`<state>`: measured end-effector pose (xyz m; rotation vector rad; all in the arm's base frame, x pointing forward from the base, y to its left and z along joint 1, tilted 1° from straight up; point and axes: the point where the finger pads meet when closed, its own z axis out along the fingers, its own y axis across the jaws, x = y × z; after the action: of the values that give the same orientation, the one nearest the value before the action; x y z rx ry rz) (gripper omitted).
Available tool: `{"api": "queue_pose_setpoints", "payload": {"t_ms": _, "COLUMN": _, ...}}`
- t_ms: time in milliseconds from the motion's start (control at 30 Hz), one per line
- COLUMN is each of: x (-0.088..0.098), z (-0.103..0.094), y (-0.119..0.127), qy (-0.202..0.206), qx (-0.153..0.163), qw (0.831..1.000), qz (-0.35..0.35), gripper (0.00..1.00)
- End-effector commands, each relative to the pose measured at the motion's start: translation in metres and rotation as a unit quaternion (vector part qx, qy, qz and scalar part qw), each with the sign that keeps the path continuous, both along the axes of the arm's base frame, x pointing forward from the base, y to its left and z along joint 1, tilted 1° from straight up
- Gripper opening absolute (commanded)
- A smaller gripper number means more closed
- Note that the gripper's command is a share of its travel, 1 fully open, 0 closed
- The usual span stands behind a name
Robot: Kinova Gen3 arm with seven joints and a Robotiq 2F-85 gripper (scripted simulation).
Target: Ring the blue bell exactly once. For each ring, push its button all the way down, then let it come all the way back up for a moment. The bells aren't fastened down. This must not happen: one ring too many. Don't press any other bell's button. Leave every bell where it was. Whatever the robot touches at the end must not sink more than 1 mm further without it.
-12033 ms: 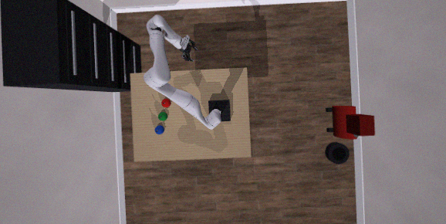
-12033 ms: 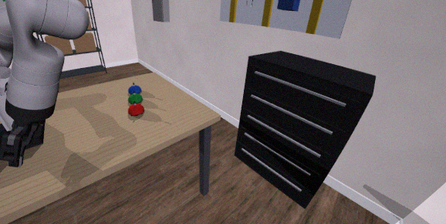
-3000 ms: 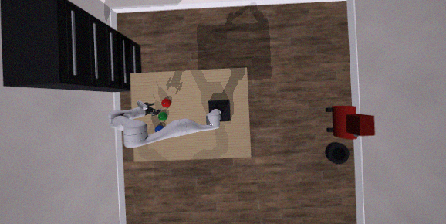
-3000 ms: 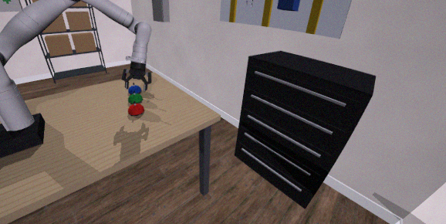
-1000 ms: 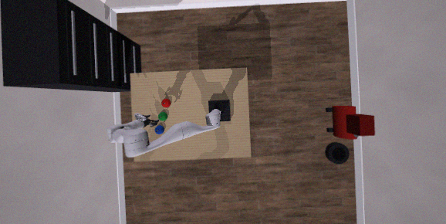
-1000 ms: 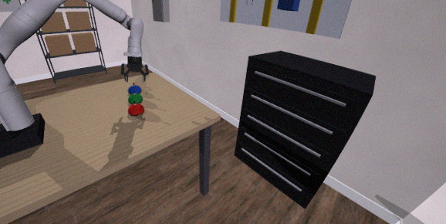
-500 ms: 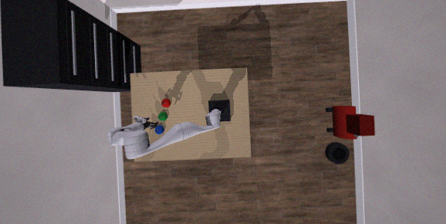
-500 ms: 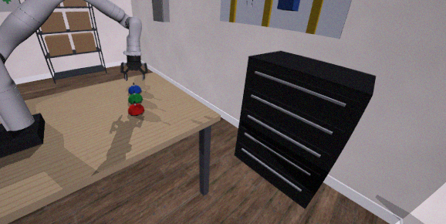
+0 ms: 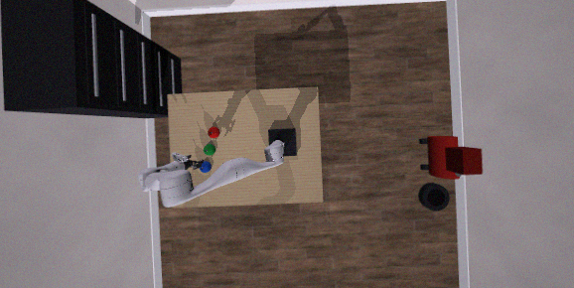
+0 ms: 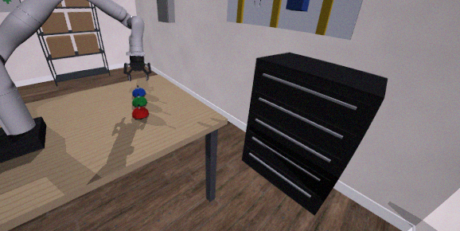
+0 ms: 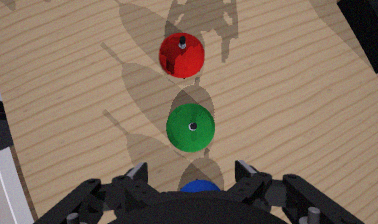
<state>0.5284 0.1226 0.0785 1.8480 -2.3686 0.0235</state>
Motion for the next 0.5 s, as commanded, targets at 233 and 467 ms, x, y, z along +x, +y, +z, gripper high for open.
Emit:
{"api": "queue_pose_setpoints", "payload": {"t_ms": 233, "x": 0.001, "z": 0.006, "y": 0.019, "qy": -0.011, "qx": 0.010, "qw": 1.000, "qz": 0.012, "gripper": 1.00}}
{"api": "queue_pose_setpoints", "payload": {"t_ms": 467, "x": 0.001, "z": 0.007, "y": 0.026, "qy": -0.014, "qx": 0.015, "qw": 1.000, "qz": 0.016, "gripper": 1.00}}
